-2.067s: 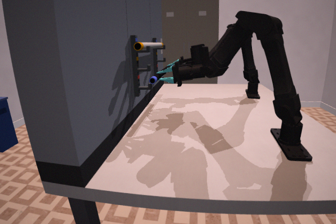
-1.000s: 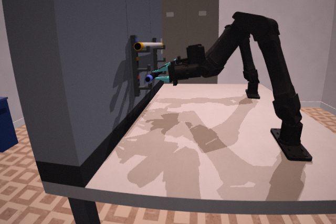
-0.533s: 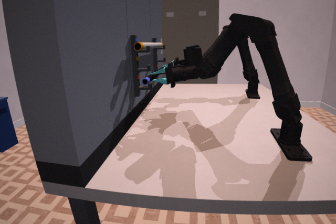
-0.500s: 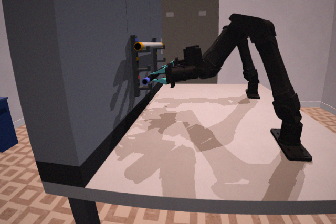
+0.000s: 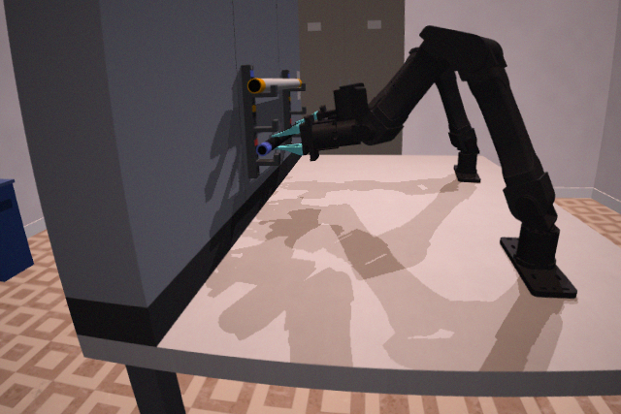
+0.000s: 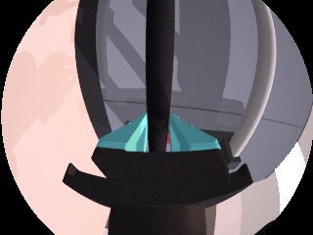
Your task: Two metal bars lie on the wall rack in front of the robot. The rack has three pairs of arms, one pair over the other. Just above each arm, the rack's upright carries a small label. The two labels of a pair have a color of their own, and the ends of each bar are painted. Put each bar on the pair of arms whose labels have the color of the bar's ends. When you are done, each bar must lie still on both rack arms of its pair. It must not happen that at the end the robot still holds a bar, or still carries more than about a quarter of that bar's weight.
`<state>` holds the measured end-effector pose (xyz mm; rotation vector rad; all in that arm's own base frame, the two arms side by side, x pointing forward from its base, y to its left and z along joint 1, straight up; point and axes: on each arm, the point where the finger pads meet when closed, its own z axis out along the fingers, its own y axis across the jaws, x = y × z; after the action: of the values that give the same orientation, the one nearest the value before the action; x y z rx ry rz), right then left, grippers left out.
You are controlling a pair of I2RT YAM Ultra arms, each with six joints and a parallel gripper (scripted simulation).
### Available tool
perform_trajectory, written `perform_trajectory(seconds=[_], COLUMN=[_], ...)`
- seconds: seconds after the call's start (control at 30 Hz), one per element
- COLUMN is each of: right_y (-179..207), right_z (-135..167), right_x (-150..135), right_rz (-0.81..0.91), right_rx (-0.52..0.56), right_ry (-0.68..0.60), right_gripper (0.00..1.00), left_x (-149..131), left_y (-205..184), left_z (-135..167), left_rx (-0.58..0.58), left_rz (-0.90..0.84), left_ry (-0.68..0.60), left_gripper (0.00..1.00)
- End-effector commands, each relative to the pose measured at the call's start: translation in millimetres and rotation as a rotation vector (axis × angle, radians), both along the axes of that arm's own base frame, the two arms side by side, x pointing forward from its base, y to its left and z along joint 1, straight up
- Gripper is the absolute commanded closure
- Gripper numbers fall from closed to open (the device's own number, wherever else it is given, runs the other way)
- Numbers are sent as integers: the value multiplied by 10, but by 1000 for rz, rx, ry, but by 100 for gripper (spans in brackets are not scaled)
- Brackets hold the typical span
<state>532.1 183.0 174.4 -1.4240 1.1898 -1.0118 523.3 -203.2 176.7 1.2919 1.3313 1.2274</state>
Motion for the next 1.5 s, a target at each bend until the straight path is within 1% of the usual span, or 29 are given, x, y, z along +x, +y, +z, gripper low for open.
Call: perform_trajectory(seconds=[0.0,0.1,0.6,0.67,0.7,1.47], right_y=[3,5,3,3,5,0], right_z=[590,594,-63,-63,-15,-117], right_x=[175,184,173,173,180,166], right_rz=[-5,-5,-4,-4,-3,-3], right_rx=[34,34,33,33,31,29], right_ry=[-148,-148,-145,-145,-160,-161], right_gripper=[100,100,100,100,100,100], left_x=[136,145,143,143,150,153], left_y=[26,27,34,34,34,33], left_z=[489,492,-64,-64,-37,-137], left_rx=[-20,-20,-19,-19,-26,-27], left_rz=[12,12,11,11,12,12], left_ry=[-117,-117,-116,-116,-125,-126], left_gripper=[100,100,100,100,100,100])
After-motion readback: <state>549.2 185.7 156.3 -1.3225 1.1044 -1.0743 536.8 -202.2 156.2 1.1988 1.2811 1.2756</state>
